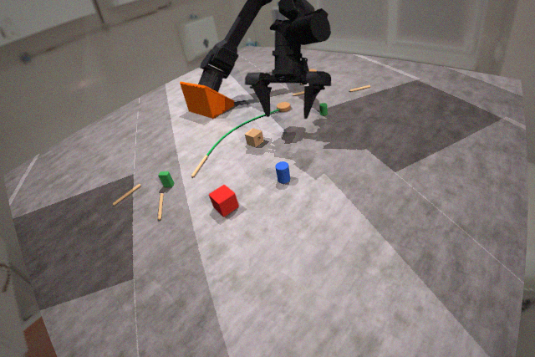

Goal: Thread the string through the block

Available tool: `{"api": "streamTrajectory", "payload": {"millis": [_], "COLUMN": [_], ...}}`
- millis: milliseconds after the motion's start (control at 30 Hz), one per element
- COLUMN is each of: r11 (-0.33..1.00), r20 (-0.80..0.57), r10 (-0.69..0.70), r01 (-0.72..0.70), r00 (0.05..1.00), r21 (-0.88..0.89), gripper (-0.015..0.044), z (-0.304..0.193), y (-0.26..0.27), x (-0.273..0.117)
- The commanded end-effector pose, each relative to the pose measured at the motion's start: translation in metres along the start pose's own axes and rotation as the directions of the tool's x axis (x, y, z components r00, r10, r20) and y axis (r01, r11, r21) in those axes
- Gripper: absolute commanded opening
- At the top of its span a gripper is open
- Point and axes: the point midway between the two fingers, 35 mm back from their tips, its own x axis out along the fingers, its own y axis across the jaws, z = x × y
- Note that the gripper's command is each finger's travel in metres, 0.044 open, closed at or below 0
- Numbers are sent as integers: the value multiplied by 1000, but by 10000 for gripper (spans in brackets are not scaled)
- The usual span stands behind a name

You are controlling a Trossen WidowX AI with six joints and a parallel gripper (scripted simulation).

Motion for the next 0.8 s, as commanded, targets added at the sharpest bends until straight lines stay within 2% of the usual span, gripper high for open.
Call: {"api": "streamTrajectory", "payload": {"millis": [0,167,667,767], "r11": [970,851,848,848], "r20": [186,424,428,428], "r10": [66,40,43,43], "r01": [-107,-253,-260,-260], "r00": [980,905,903,903], "r21": [220,460,463,463], "gripper": [440,440,440,361], "z": [-14,-20,-21,-21], "y": [42,87,89,89], "x": [10,15,15,15]}}
